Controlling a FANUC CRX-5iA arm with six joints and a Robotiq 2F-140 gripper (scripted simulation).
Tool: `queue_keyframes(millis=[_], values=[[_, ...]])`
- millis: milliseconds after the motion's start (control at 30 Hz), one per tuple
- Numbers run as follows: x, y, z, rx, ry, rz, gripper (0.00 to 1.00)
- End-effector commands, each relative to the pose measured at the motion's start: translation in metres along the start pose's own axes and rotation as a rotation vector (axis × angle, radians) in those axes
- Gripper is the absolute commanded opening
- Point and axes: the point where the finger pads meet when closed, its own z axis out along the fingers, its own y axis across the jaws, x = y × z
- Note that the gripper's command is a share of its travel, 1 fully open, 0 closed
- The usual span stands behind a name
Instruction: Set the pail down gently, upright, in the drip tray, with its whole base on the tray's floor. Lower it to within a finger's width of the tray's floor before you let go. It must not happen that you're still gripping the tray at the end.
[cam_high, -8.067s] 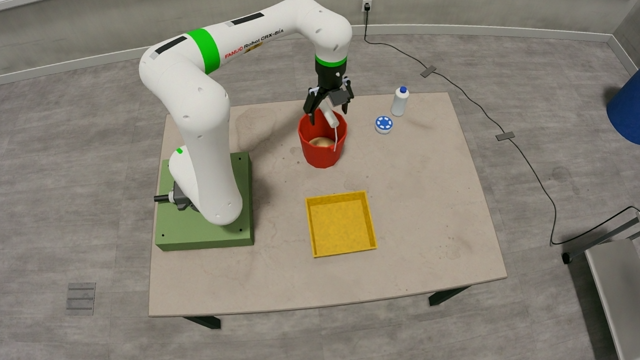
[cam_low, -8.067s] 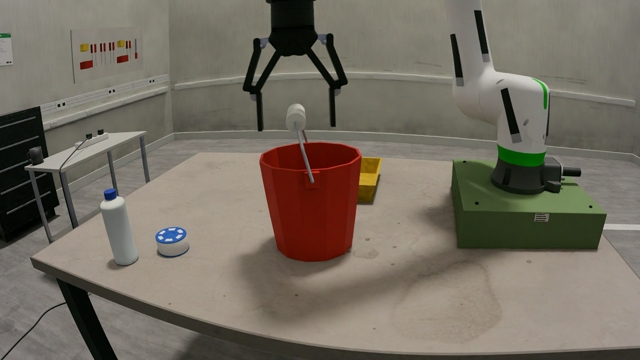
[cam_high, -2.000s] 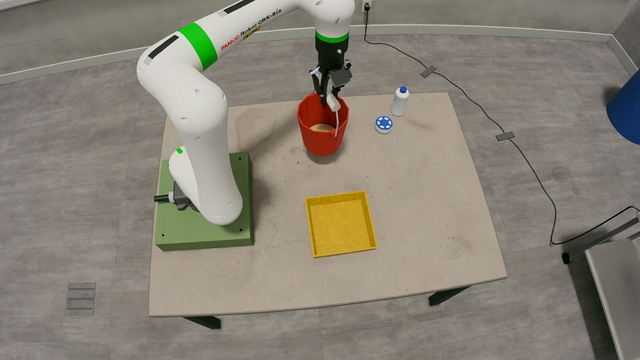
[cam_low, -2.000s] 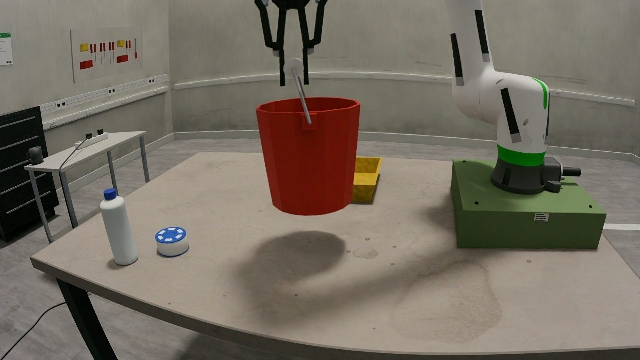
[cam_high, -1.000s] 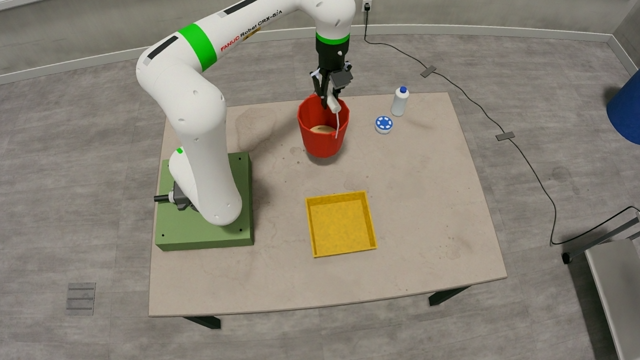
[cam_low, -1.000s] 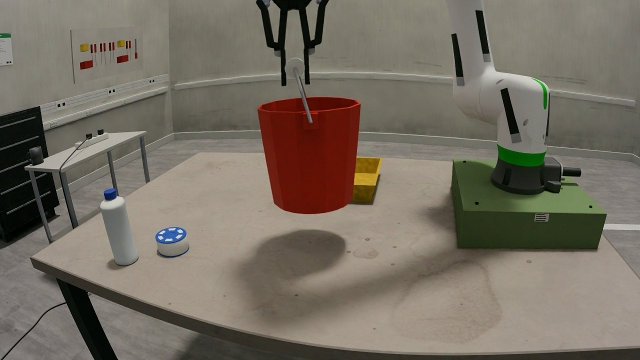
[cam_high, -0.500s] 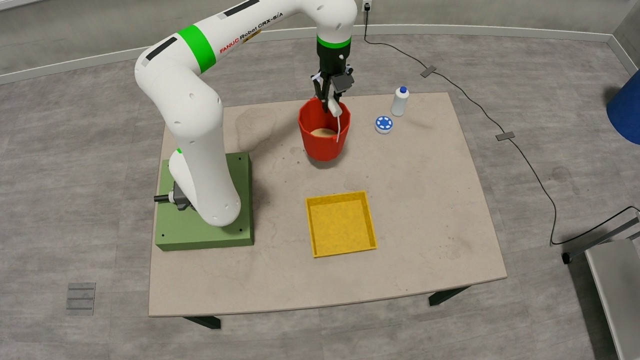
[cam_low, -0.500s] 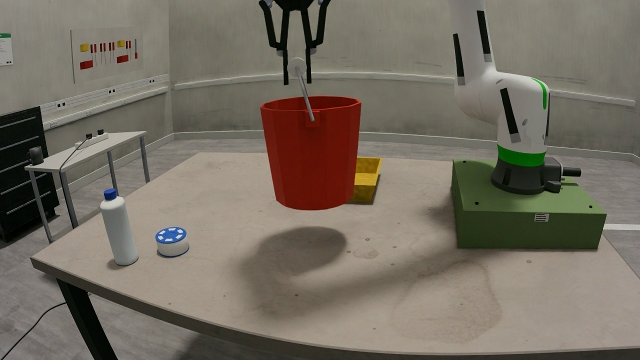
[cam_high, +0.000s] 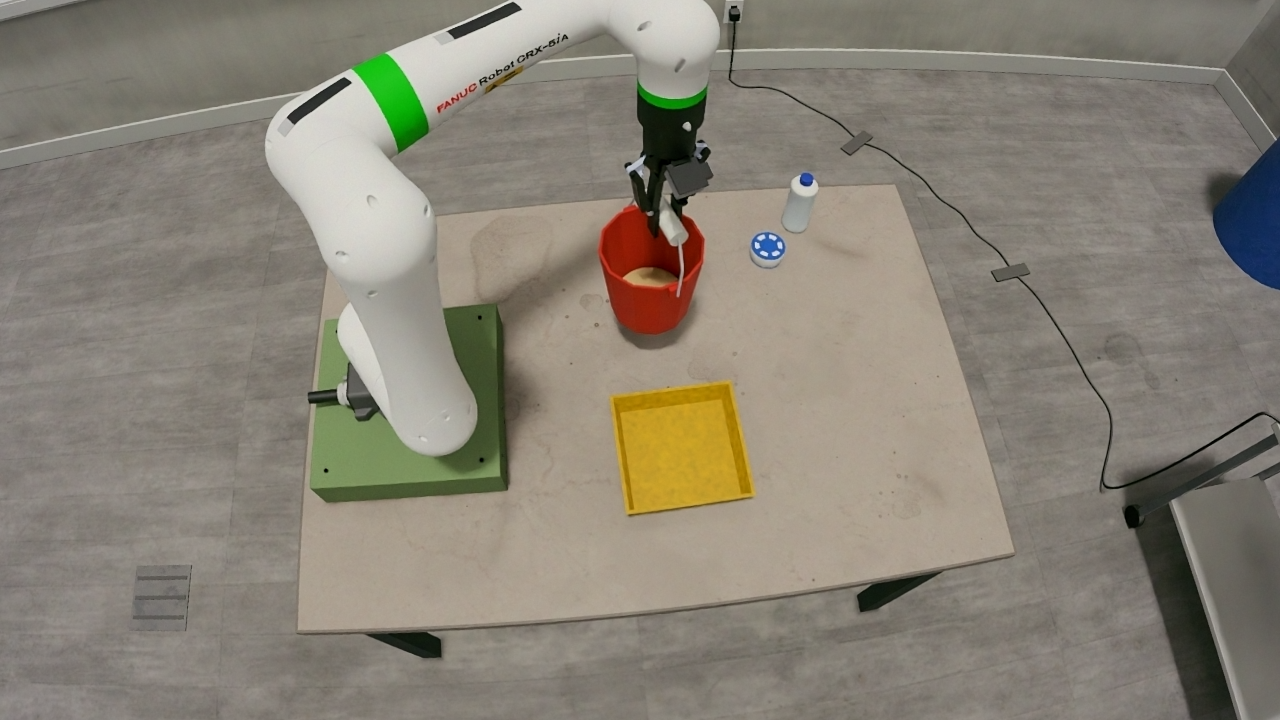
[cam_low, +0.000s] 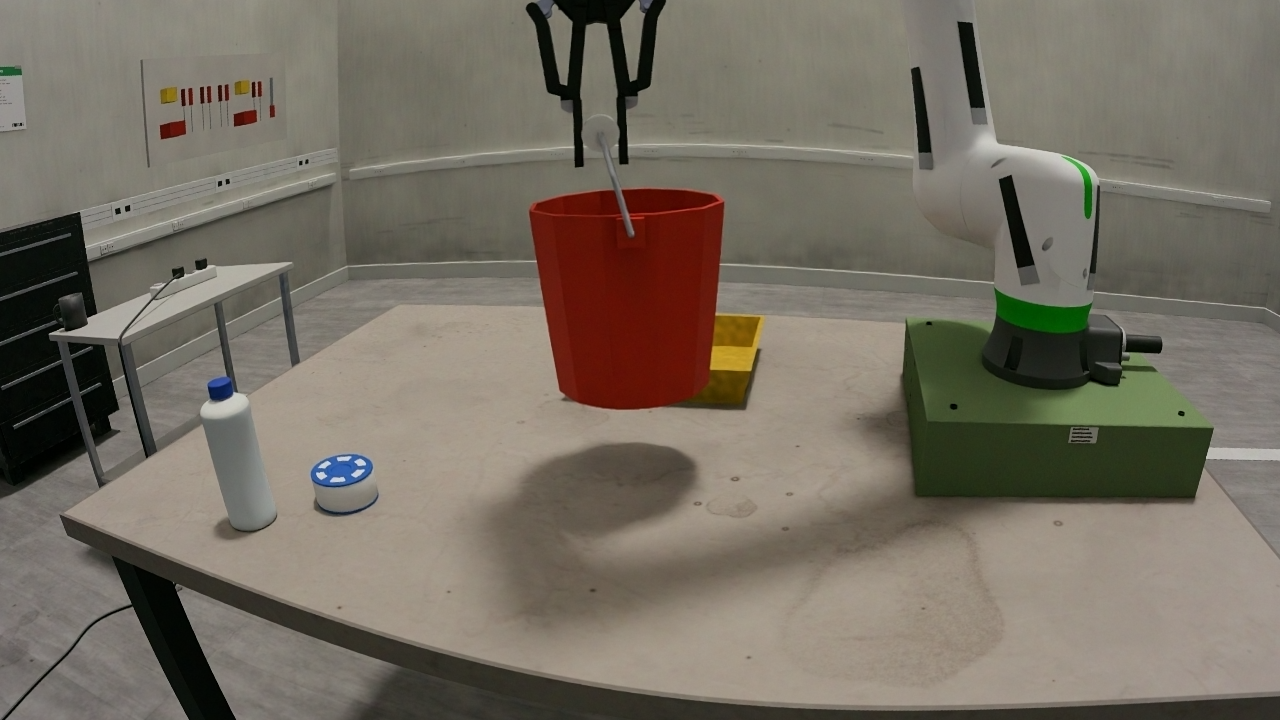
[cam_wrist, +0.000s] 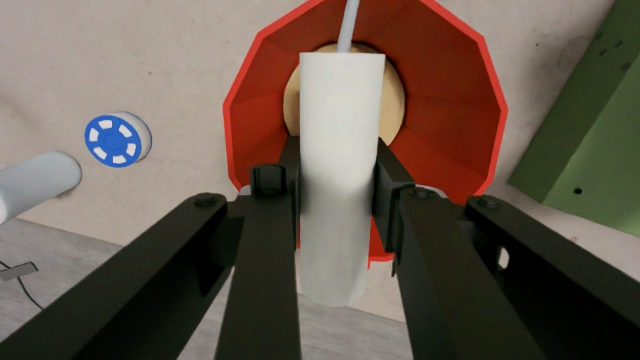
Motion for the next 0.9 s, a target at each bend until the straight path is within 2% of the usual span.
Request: queue_keyframes(millis=[0, 867], values=[[0.01, 0.002, -0.001, 0.002, 0.0, 0.0, 0.1], [0.071, 0.016, -0.001, 0.002, 0.0, 0.0, 0.1]])
